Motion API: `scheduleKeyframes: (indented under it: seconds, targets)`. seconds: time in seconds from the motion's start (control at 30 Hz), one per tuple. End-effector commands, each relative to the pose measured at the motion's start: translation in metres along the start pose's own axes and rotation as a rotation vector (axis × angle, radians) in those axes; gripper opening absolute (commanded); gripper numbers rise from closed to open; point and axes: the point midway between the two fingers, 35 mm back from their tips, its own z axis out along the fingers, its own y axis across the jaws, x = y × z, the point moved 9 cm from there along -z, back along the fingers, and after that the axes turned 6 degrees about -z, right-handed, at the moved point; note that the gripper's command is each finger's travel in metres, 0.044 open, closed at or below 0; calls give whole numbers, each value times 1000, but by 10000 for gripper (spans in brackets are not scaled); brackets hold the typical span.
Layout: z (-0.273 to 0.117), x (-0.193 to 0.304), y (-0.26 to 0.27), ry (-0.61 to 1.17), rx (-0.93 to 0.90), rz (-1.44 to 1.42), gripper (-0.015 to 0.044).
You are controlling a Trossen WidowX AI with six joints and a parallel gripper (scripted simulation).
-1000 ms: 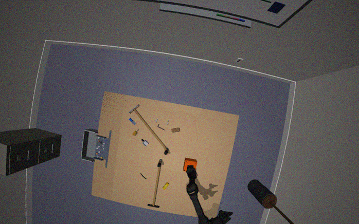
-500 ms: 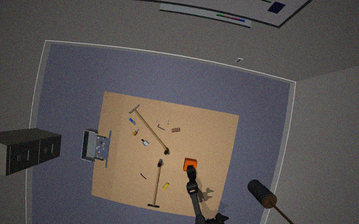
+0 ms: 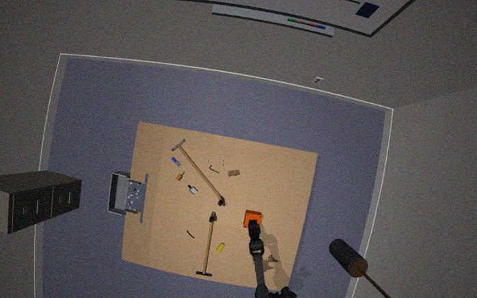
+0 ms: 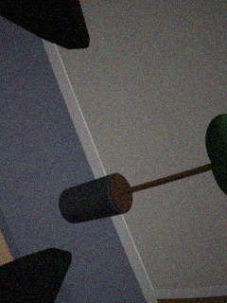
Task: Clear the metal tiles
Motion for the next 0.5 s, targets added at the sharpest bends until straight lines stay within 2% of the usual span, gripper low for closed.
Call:
scheduleKeyframes:
  seconds: [0.0, 0.47]
  targets:
    - [-9, 3, -6, -14, 76, 12, 440]
    - [-37, 12, -24, -53, 302, 51, 440]
